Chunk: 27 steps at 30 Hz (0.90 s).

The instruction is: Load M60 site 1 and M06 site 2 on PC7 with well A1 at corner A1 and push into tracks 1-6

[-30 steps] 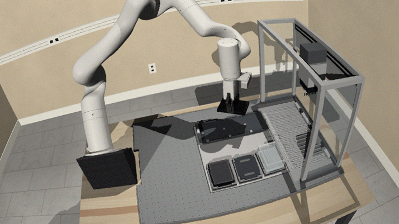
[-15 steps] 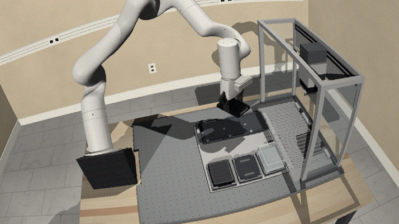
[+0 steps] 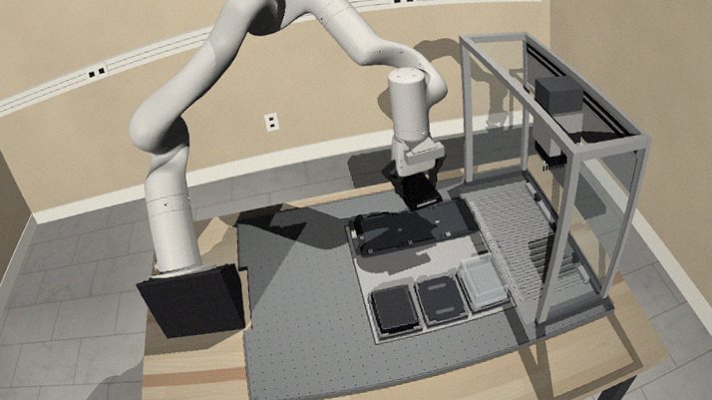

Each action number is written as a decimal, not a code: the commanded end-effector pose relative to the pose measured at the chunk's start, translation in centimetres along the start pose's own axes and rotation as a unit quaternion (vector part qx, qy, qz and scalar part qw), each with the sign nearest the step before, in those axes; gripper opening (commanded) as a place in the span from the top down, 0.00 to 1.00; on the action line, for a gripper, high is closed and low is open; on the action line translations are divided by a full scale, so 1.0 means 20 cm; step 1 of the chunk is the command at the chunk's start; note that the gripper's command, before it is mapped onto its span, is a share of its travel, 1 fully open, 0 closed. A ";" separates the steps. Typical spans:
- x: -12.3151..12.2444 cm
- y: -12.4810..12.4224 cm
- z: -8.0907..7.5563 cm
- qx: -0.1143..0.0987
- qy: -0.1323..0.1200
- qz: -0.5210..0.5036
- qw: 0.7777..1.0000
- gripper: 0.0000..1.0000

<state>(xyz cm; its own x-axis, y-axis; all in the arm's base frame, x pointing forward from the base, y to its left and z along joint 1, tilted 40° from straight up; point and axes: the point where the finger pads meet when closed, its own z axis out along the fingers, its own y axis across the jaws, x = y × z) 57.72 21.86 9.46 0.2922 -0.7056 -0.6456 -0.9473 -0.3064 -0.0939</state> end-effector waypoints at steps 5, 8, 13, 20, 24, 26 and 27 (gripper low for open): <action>0.00 0.00 0.00 -0.006 0.003 0.076 0.997 1.00; 0.00 0.00 -0.01 -0.006 0.003 0.076 0.997 1.00; 0.00 0.00 0.00 -0.006 0.003 0.076 0.997 1.00; 0.00 0.00 0.00 -0.006 0.003 0.076 0.997 1.00; 0.00 0.00 0.01 -0.006 0.003 0.076 0.997 1.00; 0.00 0.00 0.03 -0.006 0.003 0.076 0.997 1.00; 0.00 0.00 0.03 -0.006 0.003 0.076 0.997 1.00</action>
<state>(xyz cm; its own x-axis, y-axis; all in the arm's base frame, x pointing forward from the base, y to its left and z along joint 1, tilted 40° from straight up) 57.70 22.03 9.26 0.1449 -0.7481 -0.6475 -0.9790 -0.2030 0.0155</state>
